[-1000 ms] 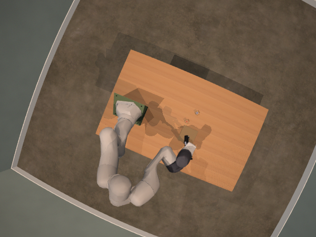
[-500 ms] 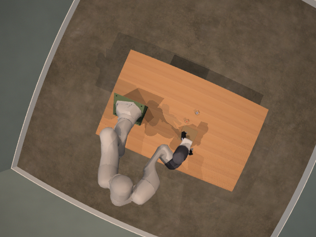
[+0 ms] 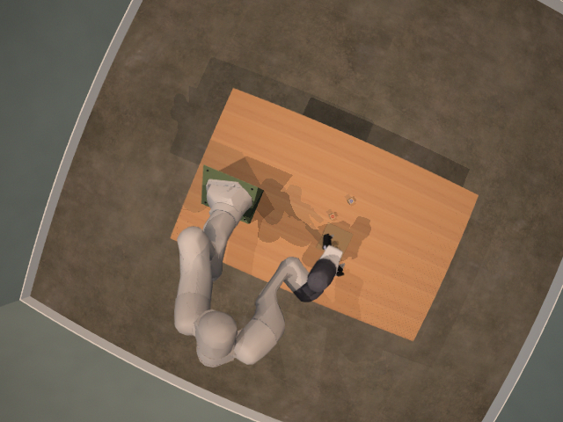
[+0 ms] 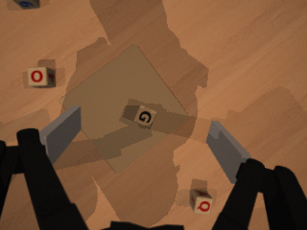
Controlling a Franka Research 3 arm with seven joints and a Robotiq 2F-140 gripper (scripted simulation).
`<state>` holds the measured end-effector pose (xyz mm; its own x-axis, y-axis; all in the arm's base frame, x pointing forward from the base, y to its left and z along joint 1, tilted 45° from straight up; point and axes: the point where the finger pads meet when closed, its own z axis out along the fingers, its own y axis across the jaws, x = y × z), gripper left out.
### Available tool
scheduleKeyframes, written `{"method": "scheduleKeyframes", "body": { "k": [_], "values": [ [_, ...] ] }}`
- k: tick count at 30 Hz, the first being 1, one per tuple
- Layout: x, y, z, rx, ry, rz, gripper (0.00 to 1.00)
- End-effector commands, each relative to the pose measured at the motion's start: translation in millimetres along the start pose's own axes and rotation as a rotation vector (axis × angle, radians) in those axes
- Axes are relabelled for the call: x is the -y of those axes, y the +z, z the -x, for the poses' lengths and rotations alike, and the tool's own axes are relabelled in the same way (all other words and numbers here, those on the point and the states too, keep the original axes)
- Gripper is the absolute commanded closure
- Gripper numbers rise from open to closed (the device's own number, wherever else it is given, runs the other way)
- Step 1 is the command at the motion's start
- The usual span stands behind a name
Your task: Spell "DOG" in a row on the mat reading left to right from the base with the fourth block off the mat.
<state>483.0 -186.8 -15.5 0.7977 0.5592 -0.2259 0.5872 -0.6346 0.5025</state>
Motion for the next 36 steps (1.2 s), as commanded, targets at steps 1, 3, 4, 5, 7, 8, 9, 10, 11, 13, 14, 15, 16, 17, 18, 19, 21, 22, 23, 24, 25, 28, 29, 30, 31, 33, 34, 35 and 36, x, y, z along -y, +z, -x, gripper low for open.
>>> {"method": "scheduleKeyframes", "body": {
  "k": [1,3,4,5,7,8,9,10,11,13,14,15,16,17,18,19,21,22,23,24,25,28,29,30,31,33,34,35,36],
  "values": [
    [0.9,-0.4,-1.1,-0.004,-0.011,-0.001,0.0],
    [0.9,-0.4,-1.1,-0.004,-0.011,-0.001,0.0],
    [0.9,-0.4,-1.1,-0.004,-0.011,-0.001,0.0],
    [0.9,-0.4,-1.1,-0.004,-0.011,-0.001,0.0],
    [0.9,-0.4,-1.1,-0.004,-0.011,-0.001,0.0],
    [0.9,-0.4,-1.1,-0.004,-0.011,-0.001,0.0],
    [0.9,-0.4,-1.1,-0.004,-0.011,-0.001,0.0],
    [0.9,-0.4,-1.1,-0.004,-0.011,-0.001,0.0],
    [0.9,-0.4,-1.1,-0.004,-0.011,-0.001,0.0],
    [0.9,-0.4,-1.1,-0.004,-0.011,-0.001,0.0],
    [0.9,-0.4,-1.1,-0.004,-0.011,-0.001,0.0],
    [0.9,-0.4,-1.1,-0.004,-0.011,-0.001,0.0],
    [0.9,-0.4,-1.1,-0.004,-0.011,-0.001,0.0],
    [0.9,-0.4,-1.1,-0.004,-0.011,-0.001,0.0],
    [0.9,-0.4,-1.1,-0.004,-0.011,-0.001,0.0],
    [0.9,-0.4,-1.1,-0.004,-0.011,-0.001,0.0],
    [0.9,-0.4,-1.1,-0.004,-0.011,-0.001,0.0],
    [0.9,-0.4,-1.1,-0.004,-0.011,-0.001,0.0],
    [0.9,-0.4,-1.1,-0.004,-0.011,-0.001,0.0],
    [0.9,-0.4,-1.1,-0.004,-0.011,-0.001,0.0],
    [0.9,-0.4,-1.1,-0.004,-0.011,-0.001,0.0],
    [0.9,-0.4,-1.1,-0.004,-0.011,-0.001,0.0],
    [0.9,-0.4,-1.1,-0.004,-0.011,-0.001,0.0],
    [0.9,-0.4,-1.1,-0.004,-0.011,-0.001,0.0],
    [0.9,-0.4,-1.1,-0.004,-0.011,-0.001,0.0],
    [0.8,-0.4,-1.1,-0.004,-0.011,-0.001,0.0],
    [-0.1,-0.6,-1.2,-0.004,-0.008,0.0,0.0],
    [-2.2,-1.3,-1.6,-0.002,-0.001,0.002,0.0],
    [-6.2,-2.4,-2.2,0.001,0.011,0.006,0.0]
  ]
}}
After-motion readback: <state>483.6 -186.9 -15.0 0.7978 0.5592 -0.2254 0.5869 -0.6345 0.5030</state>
